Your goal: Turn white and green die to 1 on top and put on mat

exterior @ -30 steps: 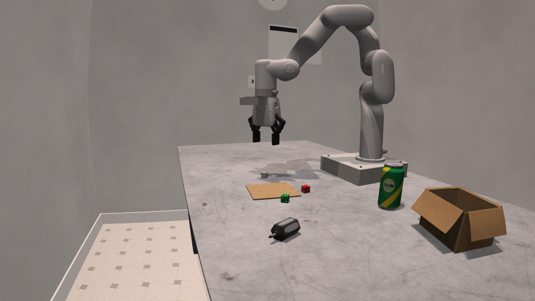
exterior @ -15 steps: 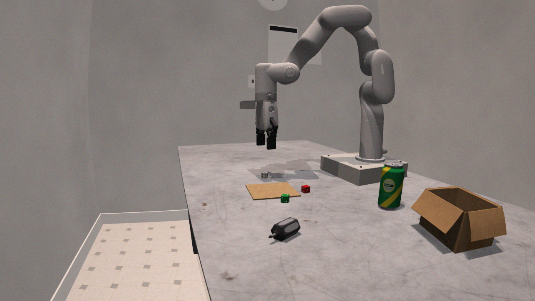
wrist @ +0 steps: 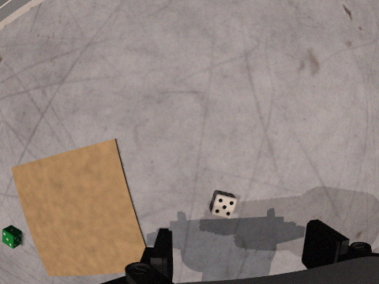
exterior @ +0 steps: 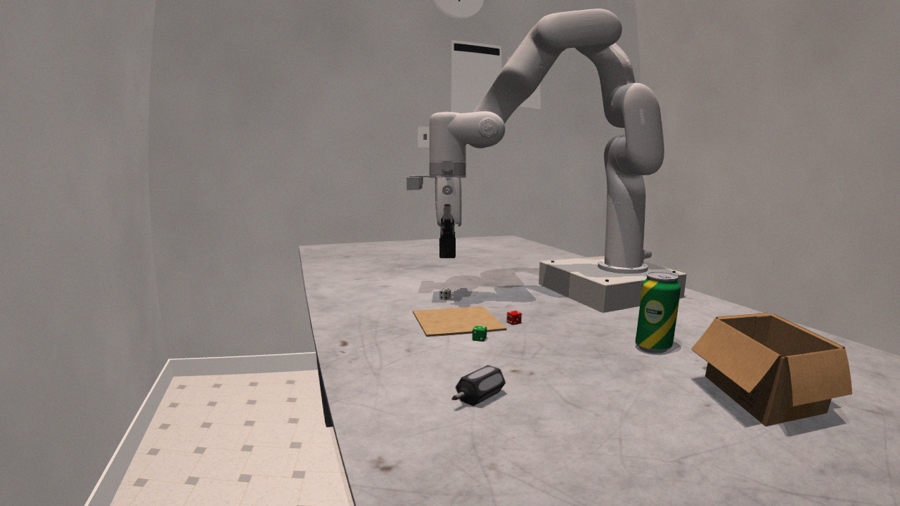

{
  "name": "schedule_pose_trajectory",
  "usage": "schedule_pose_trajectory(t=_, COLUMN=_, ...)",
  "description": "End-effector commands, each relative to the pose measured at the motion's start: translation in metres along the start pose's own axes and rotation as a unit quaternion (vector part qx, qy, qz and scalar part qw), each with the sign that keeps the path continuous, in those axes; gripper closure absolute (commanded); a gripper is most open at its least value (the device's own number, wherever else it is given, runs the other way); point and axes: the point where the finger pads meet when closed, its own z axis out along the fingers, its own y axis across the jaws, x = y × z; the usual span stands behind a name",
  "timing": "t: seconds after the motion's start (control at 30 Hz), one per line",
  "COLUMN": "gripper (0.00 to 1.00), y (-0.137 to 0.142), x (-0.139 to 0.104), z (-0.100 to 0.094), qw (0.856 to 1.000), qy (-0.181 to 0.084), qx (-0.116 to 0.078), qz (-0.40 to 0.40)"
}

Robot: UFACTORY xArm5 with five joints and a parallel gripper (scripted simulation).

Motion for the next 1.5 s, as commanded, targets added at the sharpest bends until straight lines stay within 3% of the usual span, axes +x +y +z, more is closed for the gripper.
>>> schedule_pose_trajectory(t=0.0, gripper=0.00, y=-0.0002, x=0.0011, z=0.0042, qw=0.996, qy=0.003, qx=0.000, qz=0.087)
schedule_pose_trajectory(t=0.27, gripper=0.00, y=-0.0003, x=0.0008, z=0.0072, qw=0.991, qy=0.003, qx=0.001, qz=0.134)
schedule_pose_trajectory(t=0.3, gripper=0.64, y=-0.0003, x=0.0008, z=0.0072, qw=0.991, qy=0.003, qx=0.001, qz=0.134)
schedule_pose_trajectory(t=1.47, gripper=0.64, y=-0.0003, x=0.0008, z=0.0073, qw=0.991, qy=0.003, qx=0.001, qz=0.134)
